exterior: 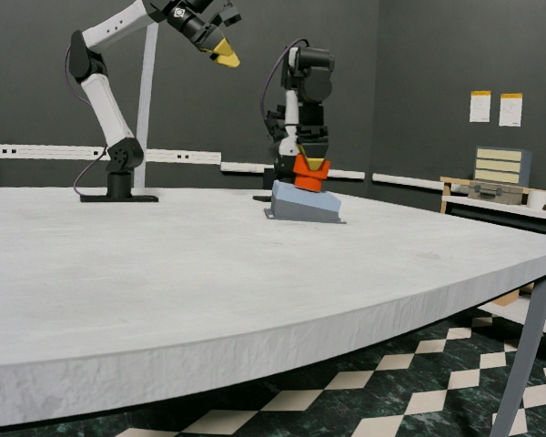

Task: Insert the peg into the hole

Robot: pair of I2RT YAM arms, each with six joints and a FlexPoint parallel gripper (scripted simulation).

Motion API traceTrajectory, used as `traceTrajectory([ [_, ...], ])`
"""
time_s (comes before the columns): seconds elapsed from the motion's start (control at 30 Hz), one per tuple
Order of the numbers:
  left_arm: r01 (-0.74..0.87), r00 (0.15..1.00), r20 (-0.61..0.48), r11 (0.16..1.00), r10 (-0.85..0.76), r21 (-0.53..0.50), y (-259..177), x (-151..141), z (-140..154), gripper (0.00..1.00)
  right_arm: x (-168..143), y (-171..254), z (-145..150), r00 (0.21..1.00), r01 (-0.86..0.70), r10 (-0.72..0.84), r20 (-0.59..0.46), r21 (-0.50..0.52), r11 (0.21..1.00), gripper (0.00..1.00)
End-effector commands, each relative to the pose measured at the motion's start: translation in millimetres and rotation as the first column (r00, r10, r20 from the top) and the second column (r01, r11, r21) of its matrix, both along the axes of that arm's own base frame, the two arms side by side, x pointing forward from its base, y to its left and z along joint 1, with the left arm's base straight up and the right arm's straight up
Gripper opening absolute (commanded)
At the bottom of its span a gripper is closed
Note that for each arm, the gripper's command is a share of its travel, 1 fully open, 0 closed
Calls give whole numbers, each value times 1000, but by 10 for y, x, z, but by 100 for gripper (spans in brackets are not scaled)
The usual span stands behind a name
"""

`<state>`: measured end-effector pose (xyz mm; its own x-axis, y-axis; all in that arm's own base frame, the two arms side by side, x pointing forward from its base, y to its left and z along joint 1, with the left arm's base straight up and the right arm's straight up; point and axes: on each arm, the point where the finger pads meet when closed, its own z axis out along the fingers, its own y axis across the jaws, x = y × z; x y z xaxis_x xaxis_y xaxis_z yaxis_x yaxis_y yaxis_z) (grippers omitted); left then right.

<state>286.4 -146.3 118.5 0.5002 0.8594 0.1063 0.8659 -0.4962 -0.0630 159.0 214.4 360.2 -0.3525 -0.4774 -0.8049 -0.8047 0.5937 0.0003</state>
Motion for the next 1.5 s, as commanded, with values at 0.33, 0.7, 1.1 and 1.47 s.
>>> traceTrajectory([
  [0.33, 4, 998, 64, 1000, -2, -29, -43, 17, 63, 34, -7, -9, 108, 1000, 2, -3, 16, 21, 1000, 100],
  [0.7, 6, 999, 48, 1000, -5, -18, -48, 10, -55, 34, -7, -9, 108, 1000, 2, -3, 16, 21, 1000, 100],
  [1.1, 6, 999, 46, 1000, -6, -15, -52, -1, -121, 34, -7, -9, 108, 1000, 2, -3, 16, 21, 1000, 100],
  [1.47, 7, 999, 38, 1000, -6, -11, -60, -7, -210, 34, -7, -9, 108, 1000, 2, -3, 16, 21, 1000, 100],
])
